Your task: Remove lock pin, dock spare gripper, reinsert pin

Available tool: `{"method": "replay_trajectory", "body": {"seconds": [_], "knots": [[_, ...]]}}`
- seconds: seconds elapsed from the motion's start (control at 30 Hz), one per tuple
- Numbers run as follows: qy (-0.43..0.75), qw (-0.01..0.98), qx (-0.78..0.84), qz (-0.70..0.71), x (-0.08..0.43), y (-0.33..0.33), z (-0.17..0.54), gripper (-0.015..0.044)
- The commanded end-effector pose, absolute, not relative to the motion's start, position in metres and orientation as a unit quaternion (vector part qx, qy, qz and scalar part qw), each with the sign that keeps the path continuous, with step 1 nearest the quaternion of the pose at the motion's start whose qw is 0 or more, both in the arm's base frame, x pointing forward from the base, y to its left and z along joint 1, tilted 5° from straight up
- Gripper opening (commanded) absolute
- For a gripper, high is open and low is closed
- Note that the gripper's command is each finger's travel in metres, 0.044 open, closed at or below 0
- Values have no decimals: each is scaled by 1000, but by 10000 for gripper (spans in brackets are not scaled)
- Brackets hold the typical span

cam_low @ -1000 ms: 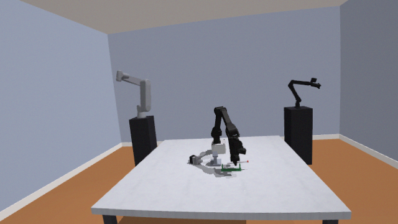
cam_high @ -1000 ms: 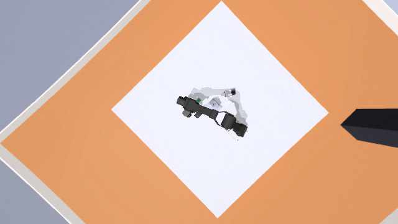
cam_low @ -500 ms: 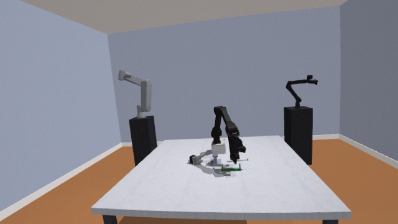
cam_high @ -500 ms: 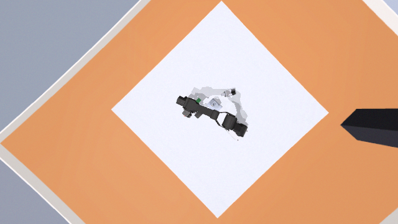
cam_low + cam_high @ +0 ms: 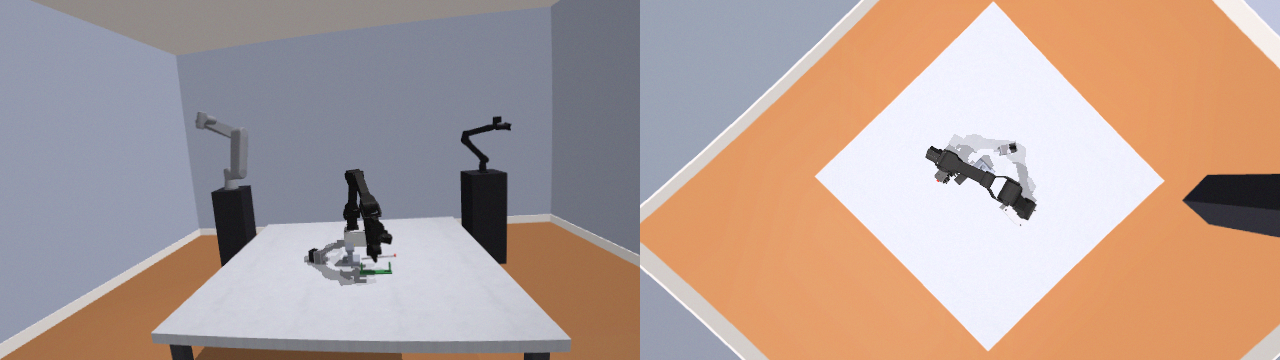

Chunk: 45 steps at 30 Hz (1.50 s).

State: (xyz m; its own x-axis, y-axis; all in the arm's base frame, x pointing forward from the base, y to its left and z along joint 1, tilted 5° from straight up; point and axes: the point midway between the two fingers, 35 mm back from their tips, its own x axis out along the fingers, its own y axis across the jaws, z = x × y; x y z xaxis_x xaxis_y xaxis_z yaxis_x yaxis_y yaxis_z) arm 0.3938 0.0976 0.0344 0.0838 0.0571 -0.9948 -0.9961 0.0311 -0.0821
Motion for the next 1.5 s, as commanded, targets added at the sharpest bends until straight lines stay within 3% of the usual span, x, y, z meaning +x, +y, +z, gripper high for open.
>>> {"method": "replay_trajectory", "body": {"seconds": [0.0,1.47], "knots": [[468,542,-499,488,394,85,40,0],[473,536,-500,490,399,71,3,0]]}}
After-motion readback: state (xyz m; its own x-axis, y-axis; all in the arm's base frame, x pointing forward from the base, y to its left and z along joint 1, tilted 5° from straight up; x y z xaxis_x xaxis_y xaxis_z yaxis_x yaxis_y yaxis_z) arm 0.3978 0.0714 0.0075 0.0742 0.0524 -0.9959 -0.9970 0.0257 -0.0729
